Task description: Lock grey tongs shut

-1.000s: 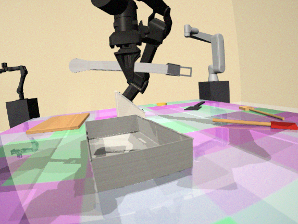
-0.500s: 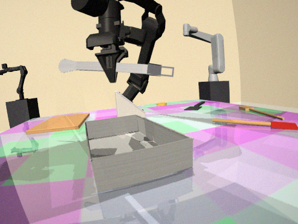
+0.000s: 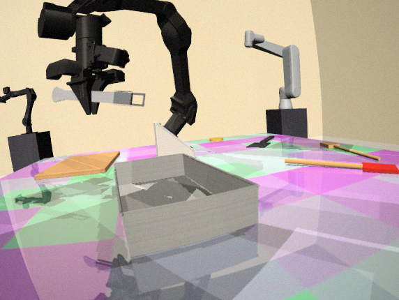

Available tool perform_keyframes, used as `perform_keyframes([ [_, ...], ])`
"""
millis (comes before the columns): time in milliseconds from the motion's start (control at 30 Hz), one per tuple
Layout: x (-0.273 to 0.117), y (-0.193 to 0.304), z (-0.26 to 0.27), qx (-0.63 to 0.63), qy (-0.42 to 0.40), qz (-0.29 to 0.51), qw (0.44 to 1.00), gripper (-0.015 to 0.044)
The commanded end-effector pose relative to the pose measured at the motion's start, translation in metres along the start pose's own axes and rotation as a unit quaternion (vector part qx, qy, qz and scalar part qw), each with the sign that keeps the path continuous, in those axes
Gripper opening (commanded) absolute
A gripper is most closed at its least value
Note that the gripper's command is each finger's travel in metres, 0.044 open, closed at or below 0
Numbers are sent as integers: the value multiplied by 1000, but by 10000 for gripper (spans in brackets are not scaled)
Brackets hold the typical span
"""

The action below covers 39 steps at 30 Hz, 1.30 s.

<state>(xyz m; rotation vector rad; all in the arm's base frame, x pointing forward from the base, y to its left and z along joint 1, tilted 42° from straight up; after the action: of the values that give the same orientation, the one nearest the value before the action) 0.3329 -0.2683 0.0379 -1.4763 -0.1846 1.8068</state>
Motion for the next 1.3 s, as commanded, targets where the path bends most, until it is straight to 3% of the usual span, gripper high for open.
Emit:
perform_keyframes([
  [0, -1, 37, 4, 36, 3, 2, 999, -150],
  [333, 8, 123, 26, 113, -3, -4, 994, -150],
  [633, 5, 144, 38, 136, -1, -2, 991, -150],
  [1267, -8, 246, 136, 278, 6, 12, 961, -150],
])
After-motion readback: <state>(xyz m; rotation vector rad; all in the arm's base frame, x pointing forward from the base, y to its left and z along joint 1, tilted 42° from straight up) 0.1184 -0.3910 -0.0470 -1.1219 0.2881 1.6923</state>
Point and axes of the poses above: the point midway between the two fingers, 35 mm back from their tips, its own x axis out along the fingers, its own z axis across the jaws, y = z × x, the point moved 10 cm from there along -x, back along the fingers, and after that the axes turned 1 degree about x, right-handed, at the moved point
